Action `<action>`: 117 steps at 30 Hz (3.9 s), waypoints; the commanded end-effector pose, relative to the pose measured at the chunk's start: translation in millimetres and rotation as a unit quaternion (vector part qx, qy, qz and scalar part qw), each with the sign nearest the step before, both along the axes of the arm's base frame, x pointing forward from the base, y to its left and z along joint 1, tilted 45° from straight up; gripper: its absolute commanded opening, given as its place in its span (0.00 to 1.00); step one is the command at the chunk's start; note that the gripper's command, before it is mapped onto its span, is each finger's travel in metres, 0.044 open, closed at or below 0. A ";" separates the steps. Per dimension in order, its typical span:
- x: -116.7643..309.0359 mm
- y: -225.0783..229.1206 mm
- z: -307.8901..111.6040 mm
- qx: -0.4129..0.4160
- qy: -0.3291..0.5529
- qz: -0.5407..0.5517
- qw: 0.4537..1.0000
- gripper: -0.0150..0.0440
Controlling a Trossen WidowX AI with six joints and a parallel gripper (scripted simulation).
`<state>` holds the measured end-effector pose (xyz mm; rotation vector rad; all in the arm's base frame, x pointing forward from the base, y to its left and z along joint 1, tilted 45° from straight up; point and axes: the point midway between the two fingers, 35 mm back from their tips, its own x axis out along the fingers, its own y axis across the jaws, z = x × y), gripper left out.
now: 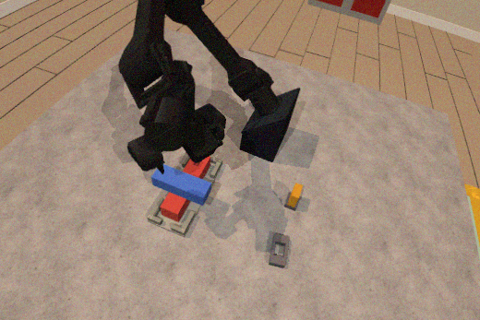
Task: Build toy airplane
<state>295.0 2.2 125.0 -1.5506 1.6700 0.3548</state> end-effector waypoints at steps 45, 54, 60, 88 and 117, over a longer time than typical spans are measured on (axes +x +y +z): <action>-119.6 164.4 -170.7 0.054 -0.360 -0.373 0.854 1.00; -125.4 154.1 -193.9 0.054 -0.364 -0.378 0.849 1.00; -123.3 128.4 -218.8 0.053 -0.365 -0.378 0.849 1.00; -118.5 97.9 -251.4 0.053 -0.365 -0.378 0.849 1.00; -117.6 81.5 -266.7 0.052 -0.366 -0.377 0.849 0.42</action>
